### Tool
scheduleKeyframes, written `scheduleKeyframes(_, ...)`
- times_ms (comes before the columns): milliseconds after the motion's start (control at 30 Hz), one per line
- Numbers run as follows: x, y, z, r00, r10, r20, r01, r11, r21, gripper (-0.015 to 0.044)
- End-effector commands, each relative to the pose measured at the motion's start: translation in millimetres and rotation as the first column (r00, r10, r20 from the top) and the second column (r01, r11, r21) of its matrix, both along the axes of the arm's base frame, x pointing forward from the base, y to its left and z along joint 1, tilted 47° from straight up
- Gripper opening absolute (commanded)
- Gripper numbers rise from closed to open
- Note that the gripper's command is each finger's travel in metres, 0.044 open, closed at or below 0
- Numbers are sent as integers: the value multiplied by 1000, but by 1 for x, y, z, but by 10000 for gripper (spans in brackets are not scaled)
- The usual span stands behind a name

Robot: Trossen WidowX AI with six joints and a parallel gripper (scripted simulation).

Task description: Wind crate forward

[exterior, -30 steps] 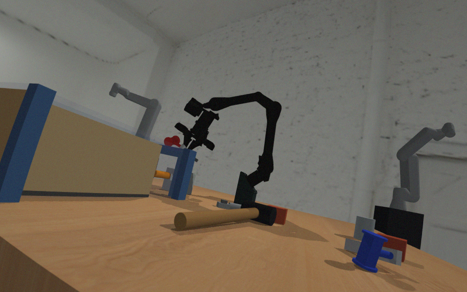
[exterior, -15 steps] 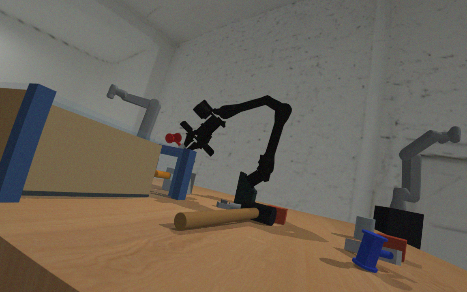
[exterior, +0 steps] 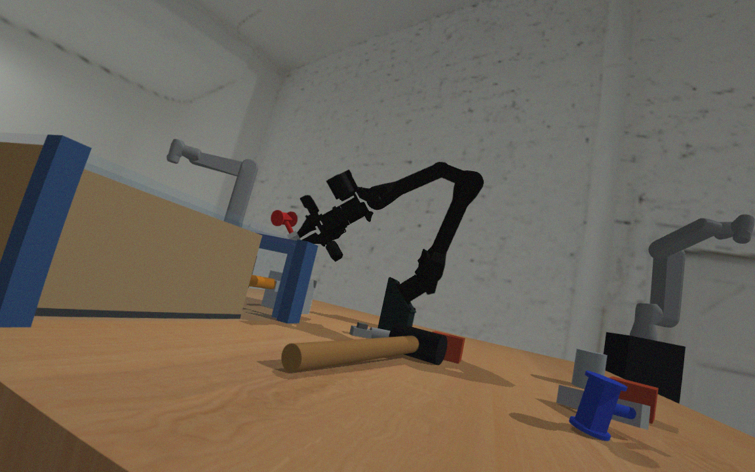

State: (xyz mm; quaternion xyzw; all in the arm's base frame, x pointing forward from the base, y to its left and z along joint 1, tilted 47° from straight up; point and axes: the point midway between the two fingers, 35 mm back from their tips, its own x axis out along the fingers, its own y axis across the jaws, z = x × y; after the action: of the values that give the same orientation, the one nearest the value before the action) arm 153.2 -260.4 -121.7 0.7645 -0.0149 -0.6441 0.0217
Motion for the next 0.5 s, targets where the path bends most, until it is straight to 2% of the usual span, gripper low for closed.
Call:
scheduleKeyframes(0,0,-2,2,1000,-15,5,15,998,-62,0)
scheduleKeyframes(467,0,-1,2,998,-50,36,58,954,-294,0)
